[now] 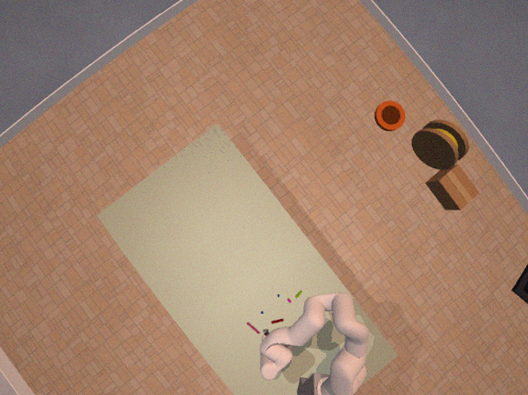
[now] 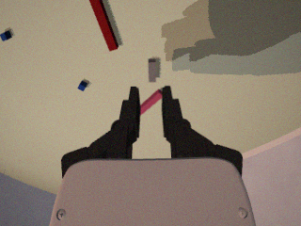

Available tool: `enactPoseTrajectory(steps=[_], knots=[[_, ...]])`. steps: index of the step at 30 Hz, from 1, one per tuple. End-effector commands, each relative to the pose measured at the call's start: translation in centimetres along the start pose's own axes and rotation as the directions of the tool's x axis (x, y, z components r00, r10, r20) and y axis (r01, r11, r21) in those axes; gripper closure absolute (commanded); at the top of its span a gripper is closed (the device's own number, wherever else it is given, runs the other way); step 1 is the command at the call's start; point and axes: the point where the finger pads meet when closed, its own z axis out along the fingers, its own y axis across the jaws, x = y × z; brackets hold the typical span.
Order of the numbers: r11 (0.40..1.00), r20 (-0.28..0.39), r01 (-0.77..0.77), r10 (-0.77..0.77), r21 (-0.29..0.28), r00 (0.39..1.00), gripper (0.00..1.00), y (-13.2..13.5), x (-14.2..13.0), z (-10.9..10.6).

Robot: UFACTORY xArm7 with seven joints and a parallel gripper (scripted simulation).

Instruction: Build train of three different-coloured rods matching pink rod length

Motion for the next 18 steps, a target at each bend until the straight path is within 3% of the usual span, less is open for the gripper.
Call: enactPoseTrajectory(steps=[1, 18], knots=[[1.0, 0.004, 0.001, -0.001, 0.0, 1.0, 0.76, 0.01, -0.12, -0.13], [1.0, 0.003, -0.001, 0.001, 0.0, 1.0, 0.76, 0.04, -0.14, 0.61]])
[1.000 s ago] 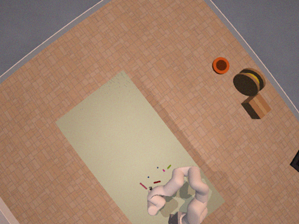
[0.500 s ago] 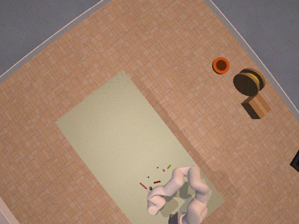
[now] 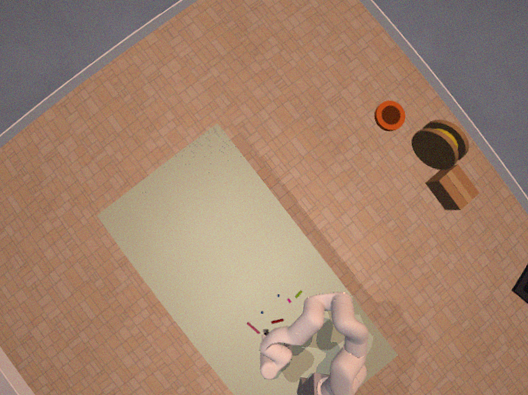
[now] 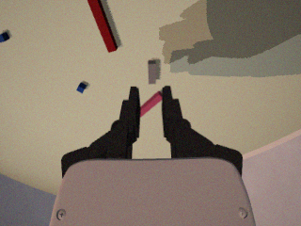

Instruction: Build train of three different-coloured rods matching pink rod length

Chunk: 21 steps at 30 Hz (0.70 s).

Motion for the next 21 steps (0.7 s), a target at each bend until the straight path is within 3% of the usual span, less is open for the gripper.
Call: enactPoseTrajectory(steps=[1, 21], knots=[[1.0, 0.004, 0.0, 0.0, 0.0, 1.0, 0.76, 0.0, -0.1, 0.3], [1.0, 0.004, 0.0, 0.0, 0.0, 1.0, 0.76, 0.1, -0.2, 3.0]])
